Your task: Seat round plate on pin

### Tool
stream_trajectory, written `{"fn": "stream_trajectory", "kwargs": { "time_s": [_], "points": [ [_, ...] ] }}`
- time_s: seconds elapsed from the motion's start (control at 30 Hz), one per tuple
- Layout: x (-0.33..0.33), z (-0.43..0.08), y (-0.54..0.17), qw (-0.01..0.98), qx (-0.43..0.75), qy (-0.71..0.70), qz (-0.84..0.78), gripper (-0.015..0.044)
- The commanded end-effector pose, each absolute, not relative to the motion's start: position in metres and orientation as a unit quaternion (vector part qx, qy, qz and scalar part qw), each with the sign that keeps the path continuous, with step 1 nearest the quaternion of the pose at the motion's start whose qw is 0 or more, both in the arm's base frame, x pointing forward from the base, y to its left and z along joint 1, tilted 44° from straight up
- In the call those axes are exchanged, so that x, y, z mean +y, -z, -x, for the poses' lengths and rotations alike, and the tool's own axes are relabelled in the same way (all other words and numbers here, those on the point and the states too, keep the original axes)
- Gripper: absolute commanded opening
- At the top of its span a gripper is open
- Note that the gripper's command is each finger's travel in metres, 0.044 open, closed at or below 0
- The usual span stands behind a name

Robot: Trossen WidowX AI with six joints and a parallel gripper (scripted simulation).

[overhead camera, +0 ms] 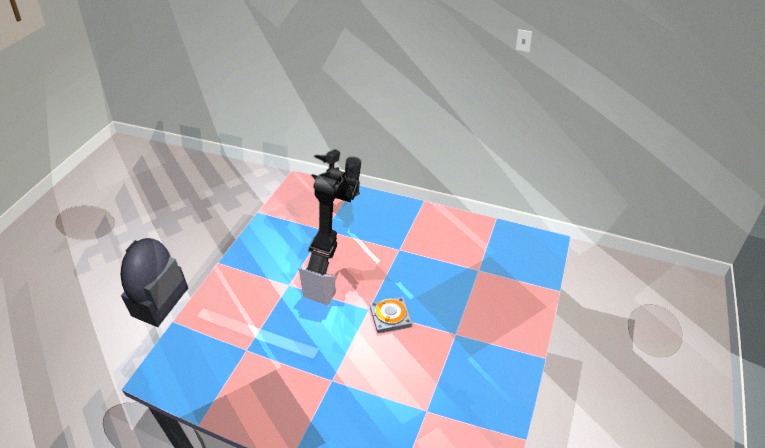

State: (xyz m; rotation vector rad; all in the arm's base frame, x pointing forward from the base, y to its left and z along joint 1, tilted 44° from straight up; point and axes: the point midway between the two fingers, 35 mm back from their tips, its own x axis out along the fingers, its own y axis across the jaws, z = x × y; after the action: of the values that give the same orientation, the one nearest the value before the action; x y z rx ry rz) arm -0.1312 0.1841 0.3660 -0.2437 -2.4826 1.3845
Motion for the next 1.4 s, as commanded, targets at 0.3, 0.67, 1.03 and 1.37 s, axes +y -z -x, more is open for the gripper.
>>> {"fn": "stream_trajectory", "kwargs": {
  "time_s": [0.3, 0.67, 1.03, 1.37],
  "points": [
    [0.273, 0.029, -0.355, 0.3, -0.729, -0.56, 0.255, 0.0138],
    [0.304, -0.152, -0.309, 0.518, -0.441, -0.634, 0.368, 0.0],
    [0.212, -0.318, -0.225, 0.733, -0.084, -0.585, 0.337, 0.0],
    [0.1, -0.376, -0.136, 0.824, 0.202, -0.494, 0.191, 0.0]
  ]
}}
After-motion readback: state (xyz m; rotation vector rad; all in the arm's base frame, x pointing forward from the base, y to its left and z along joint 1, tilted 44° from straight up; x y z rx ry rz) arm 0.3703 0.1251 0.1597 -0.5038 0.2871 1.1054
